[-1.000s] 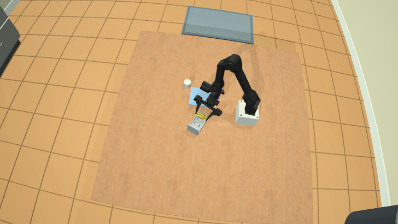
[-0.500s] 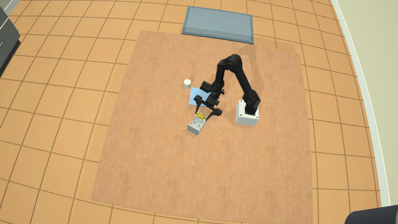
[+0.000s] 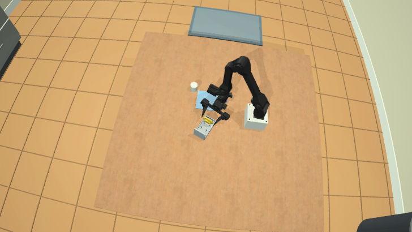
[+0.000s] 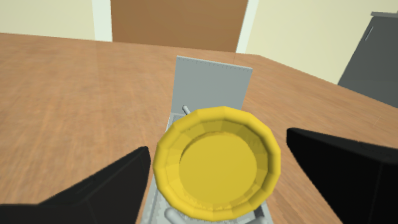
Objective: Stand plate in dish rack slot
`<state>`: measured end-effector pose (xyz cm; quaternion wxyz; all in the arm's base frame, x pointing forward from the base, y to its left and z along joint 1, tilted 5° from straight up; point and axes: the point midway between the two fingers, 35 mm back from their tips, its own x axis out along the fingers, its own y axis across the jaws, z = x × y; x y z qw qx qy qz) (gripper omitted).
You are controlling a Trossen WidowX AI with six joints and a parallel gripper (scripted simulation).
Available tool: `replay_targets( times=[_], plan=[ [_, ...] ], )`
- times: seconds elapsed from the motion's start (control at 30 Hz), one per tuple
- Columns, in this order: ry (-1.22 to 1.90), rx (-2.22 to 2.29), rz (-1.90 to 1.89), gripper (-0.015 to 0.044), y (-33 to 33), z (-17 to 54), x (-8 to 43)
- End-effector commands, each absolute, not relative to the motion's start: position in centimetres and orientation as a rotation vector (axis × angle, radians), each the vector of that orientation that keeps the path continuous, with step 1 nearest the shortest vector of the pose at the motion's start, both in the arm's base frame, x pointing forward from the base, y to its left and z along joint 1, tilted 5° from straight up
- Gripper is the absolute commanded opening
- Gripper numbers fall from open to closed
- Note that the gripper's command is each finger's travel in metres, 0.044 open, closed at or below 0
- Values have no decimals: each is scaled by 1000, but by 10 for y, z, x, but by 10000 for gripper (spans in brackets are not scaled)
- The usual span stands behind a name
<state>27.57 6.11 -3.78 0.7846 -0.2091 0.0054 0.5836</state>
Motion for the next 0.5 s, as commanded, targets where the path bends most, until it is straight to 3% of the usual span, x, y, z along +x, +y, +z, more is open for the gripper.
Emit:
replay_targets(
  times=[0.0,0.23,0.47],
  plan=[
    [28,-440,1258,400,61,-35,276],
    [61,-415,1255,400,61,-8,281],
    [24,-426,1262,400,67,64,280]
  ],
)
